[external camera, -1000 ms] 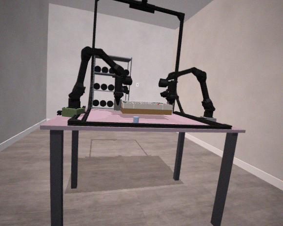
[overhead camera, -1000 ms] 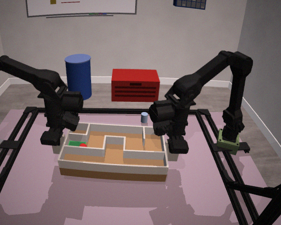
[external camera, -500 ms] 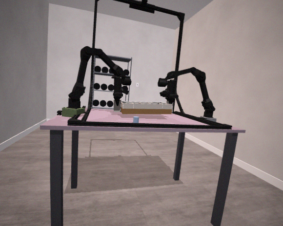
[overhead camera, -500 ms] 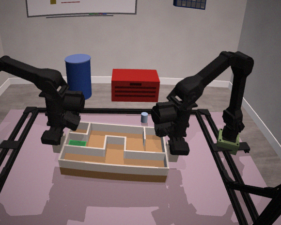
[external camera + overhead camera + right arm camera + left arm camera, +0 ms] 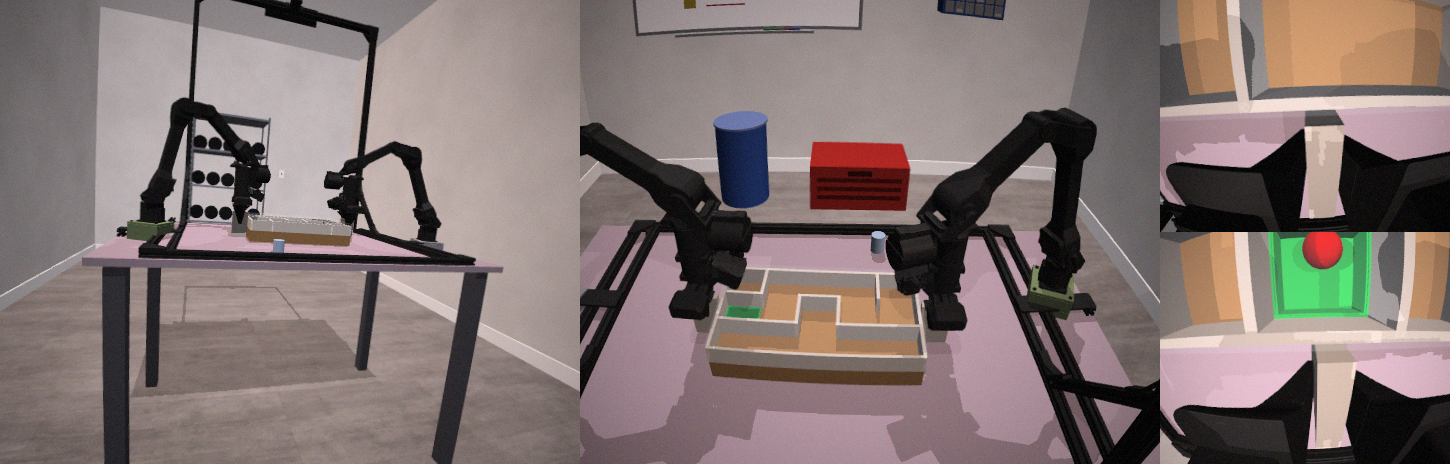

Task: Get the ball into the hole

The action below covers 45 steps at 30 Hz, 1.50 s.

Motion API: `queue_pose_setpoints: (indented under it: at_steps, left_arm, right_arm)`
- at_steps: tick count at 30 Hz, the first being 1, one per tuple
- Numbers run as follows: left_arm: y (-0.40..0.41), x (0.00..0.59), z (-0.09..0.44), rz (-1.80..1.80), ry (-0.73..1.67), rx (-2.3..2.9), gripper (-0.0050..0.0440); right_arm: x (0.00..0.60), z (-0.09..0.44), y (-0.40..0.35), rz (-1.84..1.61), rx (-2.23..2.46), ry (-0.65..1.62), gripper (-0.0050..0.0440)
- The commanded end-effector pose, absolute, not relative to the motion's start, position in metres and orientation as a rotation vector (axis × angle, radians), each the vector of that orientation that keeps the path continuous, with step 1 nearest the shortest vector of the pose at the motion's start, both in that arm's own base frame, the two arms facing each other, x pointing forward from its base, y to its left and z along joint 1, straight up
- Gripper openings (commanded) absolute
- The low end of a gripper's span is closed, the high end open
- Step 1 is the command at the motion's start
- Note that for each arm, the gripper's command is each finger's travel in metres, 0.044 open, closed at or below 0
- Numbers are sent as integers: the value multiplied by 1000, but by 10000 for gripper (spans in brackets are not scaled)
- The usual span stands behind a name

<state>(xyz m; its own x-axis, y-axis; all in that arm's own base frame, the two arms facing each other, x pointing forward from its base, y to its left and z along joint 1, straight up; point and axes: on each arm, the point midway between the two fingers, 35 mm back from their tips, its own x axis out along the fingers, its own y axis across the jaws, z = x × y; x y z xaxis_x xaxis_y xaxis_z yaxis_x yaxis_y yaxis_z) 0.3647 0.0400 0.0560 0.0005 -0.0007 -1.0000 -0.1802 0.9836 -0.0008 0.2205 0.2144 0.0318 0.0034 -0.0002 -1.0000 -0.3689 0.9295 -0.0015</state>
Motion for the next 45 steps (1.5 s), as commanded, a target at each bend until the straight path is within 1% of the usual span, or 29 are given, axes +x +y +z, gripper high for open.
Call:
queue_pose_setpoints:
  at_steps: [1,2,15,27,29,32,34,45]
  left_arm:
    - [40,363,53,142,1566,-142,92]
    - [40,363,53,142,1566,-142,92]
    - [40,363,53,142,1566,-142,400]
    - [40,363,53,142,1566,-142,400]
    - [39,358,62,142,1566,-142,400]
    - [34,336,101,142,1566,-142,400]
    - [31,325,118,142,1566,-142,400]
    - [31,324,120,142,1566,-142,400]
  right_arm:
    - [221,30,214,296,-296,1550,92]
    - [221,30,214,296,-296,1550,92]
    - [221,30,214,296,-296,1550,400]
    - [221,30,214,296,-296,1550,400]
    - [217,39,213,296,-296,1550,400]
    - [196,78,205,296,-296,1550,400]
    - [186,95,199,296,-296,1550,400]
    - [184,97,198,296,-296,1550,400]
